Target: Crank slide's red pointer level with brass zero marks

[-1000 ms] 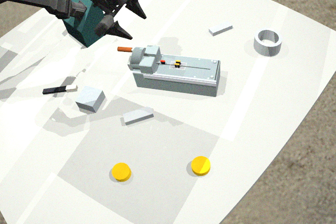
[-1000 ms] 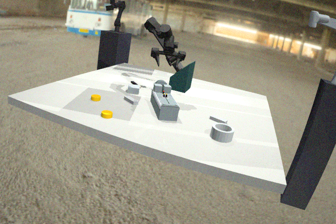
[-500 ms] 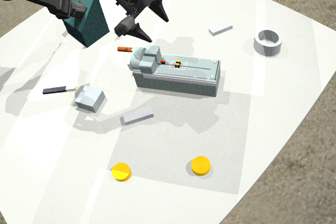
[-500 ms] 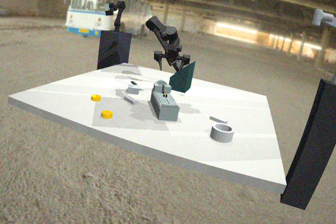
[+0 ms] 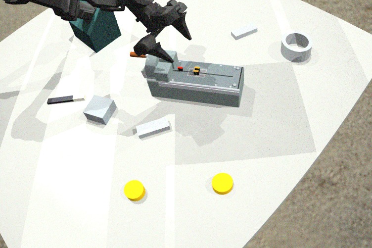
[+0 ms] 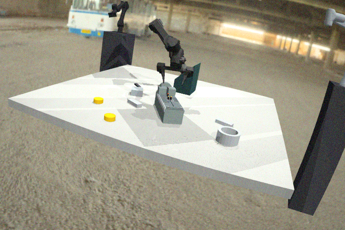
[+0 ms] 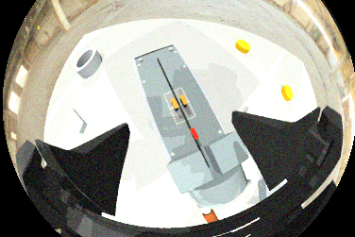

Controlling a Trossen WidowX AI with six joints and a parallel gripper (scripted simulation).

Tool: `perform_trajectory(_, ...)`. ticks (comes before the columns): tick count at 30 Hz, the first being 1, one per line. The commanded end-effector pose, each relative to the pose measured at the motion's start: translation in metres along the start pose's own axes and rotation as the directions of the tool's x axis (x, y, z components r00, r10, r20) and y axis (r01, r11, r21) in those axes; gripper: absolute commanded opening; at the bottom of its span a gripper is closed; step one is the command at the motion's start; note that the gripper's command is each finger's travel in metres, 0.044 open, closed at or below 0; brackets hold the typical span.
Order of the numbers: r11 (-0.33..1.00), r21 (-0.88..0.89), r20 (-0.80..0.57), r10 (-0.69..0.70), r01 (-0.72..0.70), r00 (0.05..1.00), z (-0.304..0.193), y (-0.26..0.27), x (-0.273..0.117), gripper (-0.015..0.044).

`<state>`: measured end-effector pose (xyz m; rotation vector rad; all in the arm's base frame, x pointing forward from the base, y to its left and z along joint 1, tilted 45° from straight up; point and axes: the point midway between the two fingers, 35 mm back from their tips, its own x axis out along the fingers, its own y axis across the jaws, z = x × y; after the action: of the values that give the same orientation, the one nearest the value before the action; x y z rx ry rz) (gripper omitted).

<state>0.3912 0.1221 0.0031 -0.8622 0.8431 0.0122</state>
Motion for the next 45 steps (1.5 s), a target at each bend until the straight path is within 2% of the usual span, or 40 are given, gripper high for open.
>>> perform_trajectory(1, 1.0, -0.005, 0.0, 0.002, -0.002, 1.0, -0.001, 0.001, 0.002, 0.044)
perform_trajectory(11, 1.0, -0.005, 0.0, 0.003, -0.003, 1.0, 0.0, 0.001, 0.001, 0.044)
perform_trajectory(18, 1.0, 0.0, -0.001, 0.003, -0.003, 1.0, 0.032, 0.002, -0.038, 0.044)
perform_trajectory(21, 1.0, -0.001, -0.002, 0.003, -0.003, 1.0, 0.034, 0.002, -0.043, 0.044)
perform_trajectory(45, 0.969, -0.202, 0.049, 0.152, -0.14, 0.987, -0.044, -0.026, -0.111, 0.044)
